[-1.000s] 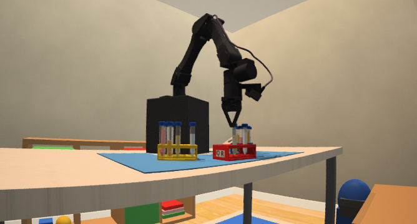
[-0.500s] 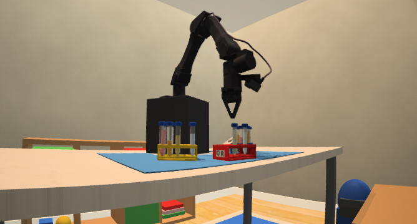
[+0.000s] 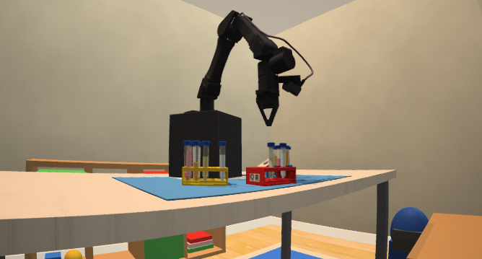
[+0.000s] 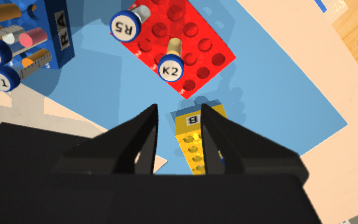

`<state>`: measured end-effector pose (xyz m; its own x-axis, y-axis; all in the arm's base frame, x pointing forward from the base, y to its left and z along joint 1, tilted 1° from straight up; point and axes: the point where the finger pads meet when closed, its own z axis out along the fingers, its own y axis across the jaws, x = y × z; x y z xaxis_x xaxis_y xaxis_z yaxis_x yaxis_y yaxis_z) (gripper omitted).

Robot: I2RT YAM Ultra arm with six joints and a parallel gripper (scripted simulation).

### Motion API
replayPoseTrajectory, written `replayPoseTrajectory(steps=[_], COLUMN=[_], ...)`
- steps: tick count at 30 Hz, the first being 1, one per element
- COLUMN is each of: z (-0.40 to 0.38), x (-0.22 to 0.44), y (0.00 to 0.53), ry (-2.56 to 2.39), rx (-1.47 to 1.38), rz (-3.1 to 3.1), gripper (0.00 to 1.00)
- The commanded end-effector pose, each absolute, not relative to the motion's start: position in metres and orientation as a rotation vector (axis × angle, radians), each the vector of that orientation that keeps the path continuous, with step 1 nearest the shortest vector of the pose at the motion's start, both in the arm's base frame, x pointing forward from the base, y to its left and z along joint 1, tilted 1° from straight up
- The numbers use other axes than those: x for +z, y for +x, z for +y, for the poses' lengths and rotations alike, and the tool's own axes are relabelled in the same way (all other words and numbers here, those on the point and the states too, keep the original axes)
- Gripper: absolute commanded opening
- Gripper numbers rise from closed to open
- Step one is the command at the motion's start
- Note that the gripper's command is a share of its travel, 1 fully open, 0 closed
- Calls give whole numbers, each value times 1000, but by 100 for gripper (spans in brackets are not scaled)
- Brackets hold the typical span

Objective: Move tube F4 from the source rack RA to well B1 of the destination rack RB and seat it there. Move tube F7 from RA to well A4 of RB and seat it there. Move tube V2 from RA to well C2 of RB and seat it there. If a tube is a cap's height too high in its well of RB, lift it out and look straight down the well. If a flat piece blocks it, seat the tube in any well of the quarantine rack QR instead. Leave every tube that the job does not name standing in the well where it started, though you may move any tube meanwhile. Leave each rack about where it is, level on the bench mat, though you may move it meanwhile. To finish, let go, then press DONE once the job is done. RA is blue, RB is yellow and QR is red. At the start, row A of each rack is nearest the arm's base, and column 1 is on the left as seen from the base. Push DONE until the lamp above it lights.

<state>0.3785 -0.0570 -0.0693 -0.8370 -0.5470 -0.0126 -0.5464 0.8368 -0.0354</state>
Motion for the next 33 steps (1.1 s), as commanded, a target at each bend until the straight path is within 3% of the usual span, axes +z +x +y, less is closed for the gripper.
replayPoseTrajectory(steps=[1,17,25,33], z=[-52,-36,-38,-91], x=[-46,-58,-53,-60], y=[385,294,305,301], ry=[-895,-286,-190,-185], rx=[-58,-38,-48,-32], rz=[2973,3104,3083,3128], gripper=[30,30,30,30])
